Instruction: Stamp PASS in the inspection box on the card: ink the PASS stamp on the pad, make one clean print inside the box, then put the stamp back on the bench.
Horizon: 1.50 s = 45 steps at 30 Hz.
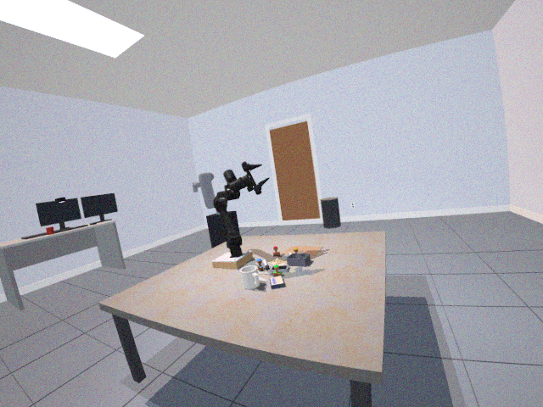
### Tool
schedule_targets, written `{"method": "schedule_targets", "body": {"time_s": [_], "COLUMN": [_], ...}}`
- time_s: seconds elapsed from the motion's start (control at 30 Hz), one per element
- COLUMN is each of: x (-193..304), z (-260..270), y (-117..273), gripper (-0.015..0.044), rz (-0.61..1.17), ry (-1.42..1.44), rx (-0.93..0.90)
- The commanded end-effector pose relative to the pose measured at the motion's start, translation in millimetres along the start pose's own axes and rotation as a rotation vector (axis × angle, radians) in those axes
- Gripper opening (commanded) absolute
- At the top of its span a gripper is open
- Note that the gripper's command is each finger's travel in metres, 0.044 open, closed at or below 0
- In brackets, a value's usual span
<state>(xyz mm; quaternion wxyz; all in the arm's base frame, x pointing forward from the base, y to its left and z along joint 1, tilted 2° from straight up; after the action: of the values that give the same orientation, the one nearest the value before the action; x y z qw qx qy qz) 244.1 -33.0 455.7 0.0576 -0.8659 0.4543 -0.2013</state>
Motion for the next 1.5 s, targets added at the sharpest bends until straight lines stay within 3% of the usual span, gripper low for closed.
{"method": "schedule_targets", "body": {"time_s": [0.0,0.2,0.23,0.67,0.93,1.2,1.47], "x": [2,57,66,99,85,52,48], "z": [1,58,71,220,315,362,363], "y": [-1,-15,-17,-9,29,74,76], "gripper": [0.0374,0.0216,0.0211,0.0211,0.0211,0.0211,0.0211], "rz": [0.006,0.226,0.271,0.745,1.265,1.762,1.785], "ry": [-0.015,-0.467,-0.547,-1.204,-1.544,-1.568,-1.561], "rx": [-0.003,-0.12,-0.146,-0.516,-0.91,-1.339,-1.361]}}
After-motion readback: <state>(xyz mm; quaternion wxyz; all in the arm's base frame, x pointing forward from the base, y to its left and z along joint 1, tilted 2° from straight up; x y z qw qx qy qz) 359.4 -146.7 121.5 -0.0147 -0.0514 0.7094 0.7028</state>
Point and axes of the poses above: the point midway between the two fingers, 35 mm back from their tips, its own y axis back along the fingers, its own z axis across the jaws, x = y × z, the point moved 4 cm from there along y, back along the fingers, and after that the axes turned 3 degrees about y, right-handed, at the moved point
